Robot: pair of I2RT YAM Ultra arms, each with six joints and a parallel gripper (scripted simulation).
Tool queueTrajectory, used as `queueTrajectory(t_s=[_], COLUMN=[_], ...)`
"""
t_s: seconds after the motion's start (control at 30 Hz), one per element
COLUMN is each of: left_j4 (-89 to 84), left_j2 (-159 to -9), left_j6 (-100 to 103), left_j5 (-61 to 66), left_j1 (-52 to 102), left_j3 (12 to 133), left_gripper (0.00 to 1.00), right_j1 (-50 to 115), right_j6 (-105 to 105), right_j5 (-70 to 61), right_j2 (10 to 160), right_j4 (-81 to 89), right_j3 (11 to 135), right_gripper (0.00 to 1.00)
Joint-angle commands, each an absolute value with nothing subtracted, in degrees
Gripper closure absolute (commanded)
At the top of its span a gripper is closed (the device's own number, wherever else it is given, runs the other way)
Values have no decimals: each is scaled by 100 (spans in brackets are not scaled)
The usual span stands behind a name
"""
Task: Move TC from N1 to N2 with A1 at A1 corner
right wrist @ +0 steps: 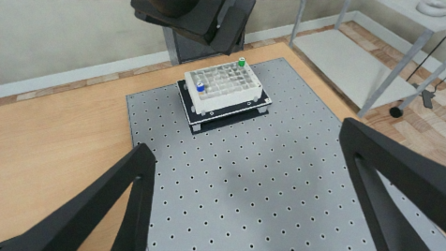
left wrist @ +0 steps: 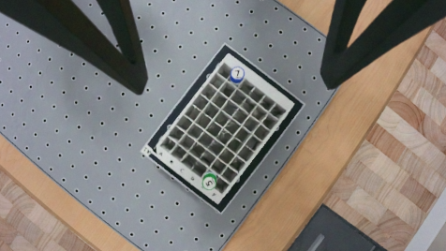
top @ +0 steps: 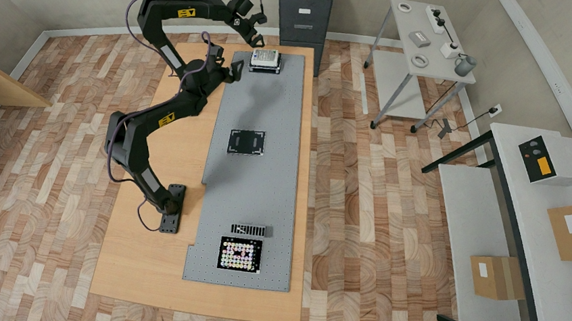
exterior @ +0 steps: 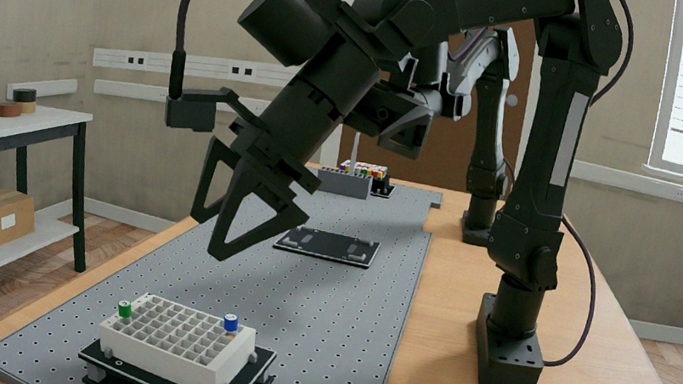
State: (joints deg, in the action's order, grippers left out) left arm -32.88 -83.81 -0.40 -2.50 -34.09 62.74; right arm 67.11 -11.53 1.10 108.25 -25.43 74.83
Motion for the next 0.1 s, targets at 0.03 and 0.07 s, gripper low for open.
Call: queueTrajectory(t_s=[0.03, 0.07], left_j4=[-3209, -3209], left_j2=[-8201, -8201], left_j6=[23, 23], left_j5=[-293, -293], left_j1=[-3354, -3354], left_j3=[6232, 6232], left_gripper=[0, 0], right_j1=[6691, 6691], right_j6=[-1187, -1187], right_j5=[50, 50], right_j2=[10712, 10712], right_j4=[-2575, -2575], right_j3=[7639, 7639], right_gripper=[0, 0])
